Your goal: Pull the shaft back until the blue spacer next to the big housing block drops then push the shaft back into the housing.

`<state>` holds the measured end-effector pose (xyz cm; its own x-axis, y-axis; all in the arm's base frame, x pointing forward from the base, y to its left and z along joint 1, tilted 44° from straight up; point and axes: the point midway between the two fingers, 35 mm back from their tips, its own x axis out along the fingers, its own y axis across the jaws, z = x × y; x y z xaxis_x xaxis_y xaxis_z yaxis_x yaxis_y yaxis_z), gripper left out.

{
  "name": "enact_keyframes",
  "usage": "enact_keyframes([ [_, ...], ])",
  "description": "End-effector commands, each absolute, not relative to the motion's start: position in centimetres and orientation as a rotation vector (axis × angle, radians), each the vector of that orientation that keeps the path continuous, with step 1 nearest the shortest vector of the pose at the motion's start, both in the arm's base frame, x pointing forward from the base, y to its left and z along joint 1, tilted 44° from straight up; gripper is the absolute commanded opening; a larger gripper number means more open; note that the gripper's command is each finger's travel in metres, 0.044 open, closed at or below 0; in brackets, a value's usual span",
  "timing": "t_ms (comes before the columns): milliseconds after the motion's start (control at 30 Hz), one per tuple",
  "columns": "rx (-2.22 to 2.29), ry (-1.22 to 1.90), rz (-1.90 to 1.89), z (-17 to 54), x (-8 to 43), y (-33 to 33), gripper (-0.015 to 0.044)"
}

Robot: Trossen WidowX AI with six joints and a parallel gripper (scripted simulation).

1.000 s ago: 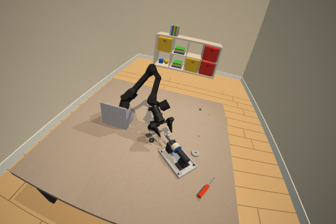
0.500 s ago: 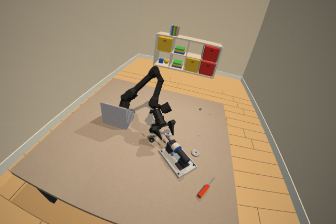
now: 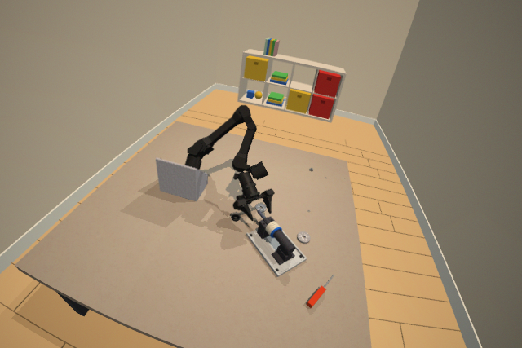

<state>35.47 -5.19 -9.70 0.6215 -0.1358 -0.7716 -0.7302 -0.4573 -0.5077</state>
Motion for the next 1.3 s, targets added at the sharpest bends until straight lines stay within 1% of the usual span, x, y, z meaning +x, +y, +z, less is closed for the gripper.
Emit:
enact_keyframes([
  [0, -1.95, 0.676, 0.835, -9.7, 35.6, -5.1, 0.044],
  [833, -1.95, 0.676, 0.835, -9.7, 35.6, -5.1, 0.044],
  [1267, -1.951, 0.676, 0.834, -11.0, 36.7, -5.3, 0.044],
])
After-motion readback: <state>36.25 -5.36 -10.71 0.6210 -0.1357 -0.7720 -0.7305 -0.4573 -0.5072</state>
